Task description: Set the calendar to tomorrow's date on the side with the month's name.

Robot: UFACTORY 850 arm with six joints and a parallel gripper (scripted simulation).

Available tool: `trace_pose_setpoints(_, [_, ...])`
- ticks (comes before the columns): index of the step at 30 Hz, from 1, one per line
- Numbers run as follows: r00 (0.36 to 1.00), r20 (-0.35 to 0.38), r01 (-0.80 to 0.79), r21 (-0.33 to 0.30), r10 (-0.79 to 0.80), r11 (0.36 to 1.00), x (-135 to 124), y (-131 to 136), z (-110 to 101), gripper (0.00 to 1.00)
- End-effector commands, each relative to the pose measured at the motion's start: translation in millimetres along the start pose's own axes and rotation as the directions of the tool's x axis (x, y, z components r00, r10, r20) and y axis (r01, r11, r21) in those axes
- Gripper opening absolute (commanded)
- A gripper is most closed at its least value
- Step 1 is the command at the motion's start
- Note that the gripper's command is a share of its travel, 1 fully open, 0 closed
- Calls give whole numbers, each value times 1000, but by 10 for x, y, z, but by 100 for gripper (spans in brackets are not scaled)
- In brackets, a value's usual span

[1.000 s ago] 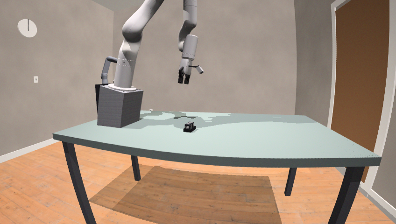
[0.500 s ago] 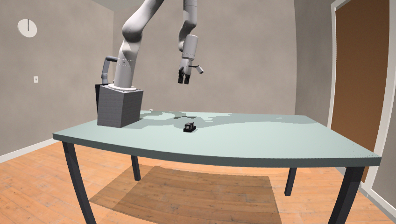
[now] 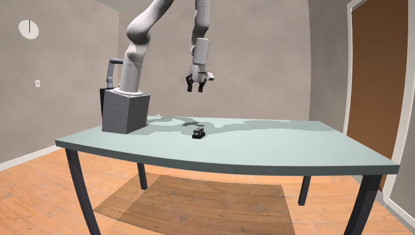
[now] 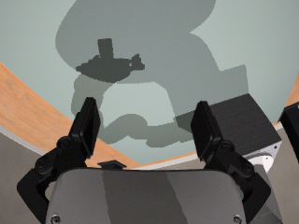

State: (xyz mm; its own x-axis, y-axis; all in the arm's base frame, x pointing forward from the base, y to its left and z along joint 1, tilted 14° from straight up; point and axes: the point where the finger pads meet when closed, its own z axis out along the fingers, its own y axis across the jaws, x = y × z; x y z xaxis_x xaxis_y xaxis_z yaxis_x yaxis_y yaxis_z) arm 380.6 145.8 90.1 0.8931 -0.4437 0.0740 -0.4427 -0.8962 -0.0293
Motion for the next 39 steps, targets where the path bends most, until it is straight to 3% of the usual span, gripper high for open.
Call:
trace_pose_setpoints(1, [985, -7, -170, 25, 170, 985, 233, 86, 107, 100])
trace_pose_setpoints(5, [969, -8, -246, 35, 247, 969, 337, 140, 152, 100])
trace_pose_setpoints(14, [819, -7, -571, 84, 574, 816, 817, 454, 361, 100])
trace_pose_setpoints(18, [718, -3, -692, 105, 696, 714, 1023, 628, 451, 100])
trace_pose_setpoints(21, [710, -3, -700, 107, 704, 706, 1037, 640, 457, 100])
trace_pose_setpoints(22, [617, 1, -781, 124, 787, 612, 1194, 794, 528, 100])
trace_pose_setpoints(25, [598, 2, -795, 127, 801, 593, 1223, 824, 541, 100])
trace_pose_setpoints(26, [522, 6, -845, 139, 853, 516, 1336, 949, 592, 100])
trace_pose_setpoints(29, [499, 8, -858, 143, 866, 493, 1367, 985, 607, 100])
trace_pose_setpoints(30, [424, 12, -896, 155, 906, 417, 1466, 1109, 654, 100])
trace_pose_setpoints(32, [424, 12, -896, 155, 906, 417, 1466, 1109, 654, 100])
trace_pose_setpoints(33, [377, 15, -915, 161, 926, 370, 1524, 1185, 682, 100])
trace_pose_setpoints(35, [357, 16, -922, 164, 934, 350, 1548, 1218, 693, 100])
trace_pose_setpoints(39, [354, 17, -923, 165, 935, 347, 1552, 1224, 695, 100])
